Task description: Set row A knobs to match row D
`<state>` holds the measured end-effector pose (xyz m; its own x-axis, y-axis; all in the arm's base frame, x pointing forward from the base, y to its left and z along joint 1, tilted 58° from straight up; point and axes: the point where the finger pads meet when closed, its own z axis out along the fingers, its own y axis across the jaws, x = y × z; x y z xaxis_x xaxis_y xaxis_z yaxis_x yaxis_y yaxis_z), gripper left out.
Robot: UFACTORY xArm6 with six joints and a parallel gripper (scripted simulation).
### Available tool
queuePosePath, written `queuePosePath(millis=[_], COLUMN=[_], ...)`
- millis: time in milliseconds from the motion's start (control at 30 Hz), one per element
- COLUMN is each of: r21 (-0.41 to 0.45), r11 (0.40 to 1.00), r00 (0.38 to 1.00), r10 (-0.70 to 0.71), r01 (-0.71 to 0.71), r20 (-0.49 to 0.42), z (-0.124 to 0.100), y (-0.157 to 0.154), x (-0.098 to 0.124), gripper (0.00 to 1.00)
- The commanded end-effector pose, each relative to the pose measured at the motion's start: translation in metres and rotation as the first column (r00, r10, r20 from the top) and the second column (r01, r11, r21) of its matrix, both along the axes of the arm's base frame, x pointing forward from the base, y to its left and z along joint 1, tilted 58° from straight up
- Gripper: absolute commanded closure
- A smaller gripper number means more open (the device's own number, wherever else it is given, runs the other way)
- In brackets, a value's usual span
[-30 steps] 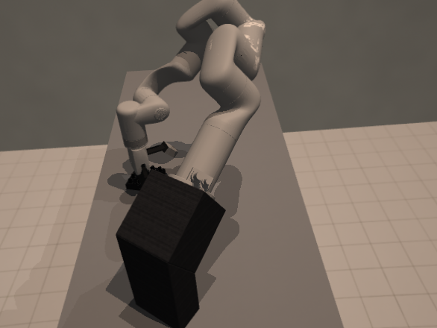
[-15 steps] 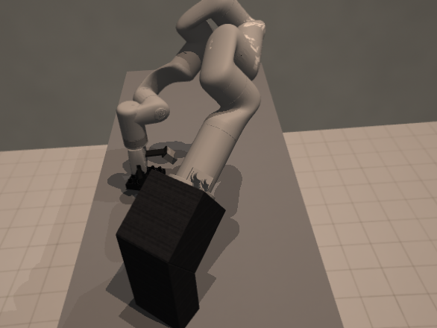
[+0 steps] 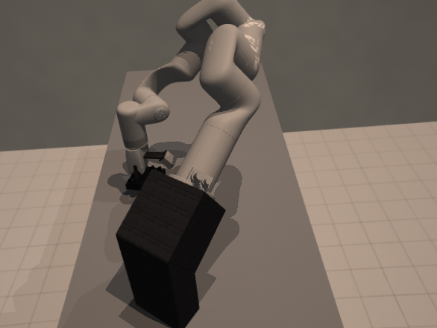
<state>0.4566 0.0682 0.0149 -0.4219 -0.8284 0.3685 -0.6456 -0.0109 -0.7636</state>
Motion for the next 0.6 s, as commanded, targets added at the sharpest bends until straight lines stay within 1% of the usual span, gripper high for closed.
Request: queuePosePath(millis=[0,567], r21=[0.042,0.090], r11=[0.999,0.994], r00=[0.999,0.994], r10=[-0.031,-0.072], r01=[0.029,0.065], r20=[0.038,0.076], z=[0.0004,0.0004], y=[0.0009,0.0009], x=[0.0001,0.0001], gripper=[0.92,0.92])
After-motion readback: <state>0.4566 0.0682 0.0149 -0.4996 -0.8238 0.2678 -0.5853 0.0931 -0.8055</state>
